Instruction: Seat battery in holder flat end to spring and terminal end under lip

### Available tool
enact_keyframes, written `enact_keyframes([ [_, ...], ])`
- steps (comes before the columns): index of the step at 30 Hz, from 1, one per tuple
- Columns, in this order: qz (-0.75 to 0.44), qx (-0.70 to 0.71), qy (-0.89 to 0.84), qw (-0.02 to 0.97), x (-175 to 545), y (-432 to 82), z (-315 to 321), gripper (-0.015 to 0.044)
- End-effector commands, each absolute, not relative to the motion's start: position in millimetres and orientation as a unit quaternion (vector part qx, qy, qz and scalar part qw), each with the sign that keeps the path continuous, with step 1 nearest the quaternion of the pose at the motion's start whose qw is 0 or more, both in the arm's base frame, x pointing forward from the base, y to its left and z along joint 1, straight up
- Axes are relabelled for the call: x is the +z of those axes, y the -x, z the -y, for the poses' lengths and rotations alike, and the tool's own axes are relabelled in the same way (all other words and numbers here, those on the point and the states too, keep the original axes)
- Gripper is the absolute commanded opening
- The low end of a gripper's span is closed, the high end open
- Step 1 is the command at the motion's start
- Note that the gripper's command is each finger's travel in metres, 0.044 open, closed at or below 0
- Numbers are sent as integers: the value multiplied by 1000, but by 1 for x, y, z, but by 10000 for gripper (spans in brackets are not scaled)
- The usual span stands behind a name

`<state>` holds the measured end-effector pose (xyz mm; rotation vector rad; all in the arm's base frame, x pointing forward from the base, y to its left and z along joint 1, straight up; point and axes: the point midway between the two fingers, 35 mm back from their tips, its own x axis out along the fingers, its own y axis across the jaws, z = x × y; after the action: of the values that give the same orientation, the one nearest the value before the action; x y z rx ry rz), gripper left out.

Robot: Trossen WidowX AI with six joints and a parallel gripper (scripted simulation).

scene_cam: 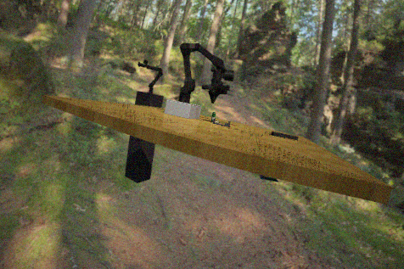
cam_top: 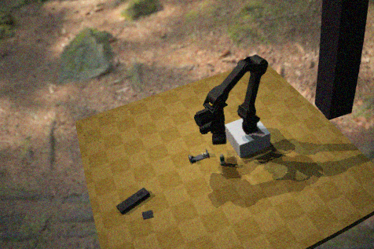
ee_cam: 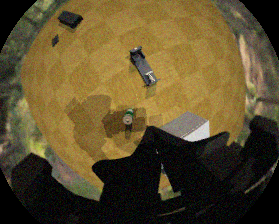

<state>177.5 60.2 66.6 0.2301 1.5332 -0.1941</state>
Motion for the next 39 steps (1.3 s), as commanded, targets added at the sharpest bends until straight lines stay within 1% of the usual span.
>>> enact_keyframes([
  [1,-695,-94,-103,705,43,-178,-60,0],
  [8,-695,-94,-102,705,-8,-175,-59,0],
  [39,-695,-93,-104,705,-7,-189,-100,0],
])
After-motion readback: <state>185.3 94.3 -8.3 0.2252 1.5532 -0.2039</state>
